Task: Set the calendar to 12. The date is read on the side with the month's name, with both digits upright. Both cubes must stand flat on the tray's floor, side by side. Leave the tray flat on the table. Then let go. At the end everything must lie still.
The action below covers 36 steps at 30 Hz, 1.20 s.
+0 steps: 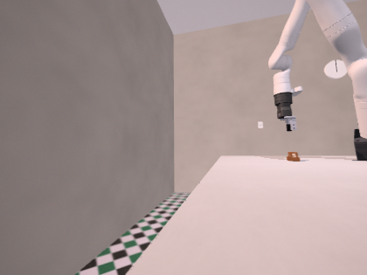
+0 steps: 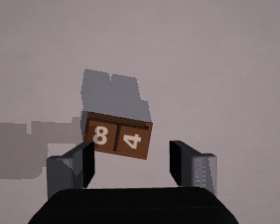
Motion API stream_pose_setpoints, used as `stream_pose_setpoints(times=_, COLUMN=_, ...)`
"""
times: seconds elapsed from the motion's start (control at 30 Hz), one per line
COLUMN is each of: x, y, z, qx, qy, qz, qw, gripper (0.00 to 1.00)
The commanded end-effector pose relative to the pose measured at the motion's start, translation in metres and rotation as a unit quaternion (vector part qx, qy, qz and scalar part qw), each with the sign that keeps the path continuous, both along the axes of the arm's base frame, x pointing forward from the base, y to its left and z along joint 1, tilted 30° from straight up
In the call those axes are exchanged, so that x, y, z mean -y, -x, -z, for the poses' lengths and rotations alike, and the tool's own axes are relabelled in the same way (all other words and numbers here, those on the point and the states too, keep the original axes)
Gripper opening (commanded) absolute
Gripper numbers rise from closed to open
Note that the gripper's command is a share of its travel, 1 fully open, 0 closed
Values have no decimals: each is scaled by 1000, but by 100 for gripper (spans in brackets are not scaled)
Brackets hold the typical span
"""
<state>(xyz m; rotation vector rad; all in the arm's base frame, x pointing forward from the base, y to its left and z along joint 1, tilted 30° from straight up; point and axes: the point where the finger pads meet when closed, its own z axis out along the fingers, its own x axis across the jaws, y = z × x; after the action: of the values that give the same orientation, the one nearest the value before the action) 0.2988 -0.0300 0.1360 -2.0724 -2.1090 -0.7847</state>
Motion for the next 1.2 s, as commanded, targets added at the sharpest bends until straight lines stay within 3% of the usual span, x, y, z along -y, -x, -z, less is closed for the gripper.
stream_pose_setpoints(times=0.0, x=0, y=0, z=2, qx=9, qy=5, qz=-18, qw=1000, gripper=100)
stream_pose_setpoints(times=0.3, x=-2, y=-1, z=9, qx=48, qy=33, qz=-100, qw=993, gripper=100)
stream_pose_setpoints(times=0.6, x=-5, y=-3, z=18, qx=108, qy=75, qz=-226, qw=965, gripper=100)
stream_pose_setpoints(times=0.67, x=-5, y=-3, z=18, qx=108, qy=75, qz=-226, qw=965, gripper=100)
stream_pose_setpoints(times=1.17, x=-11, y=-9, z=30, qx=201, qy=142, qz=-425, qw=871, gripper=100)
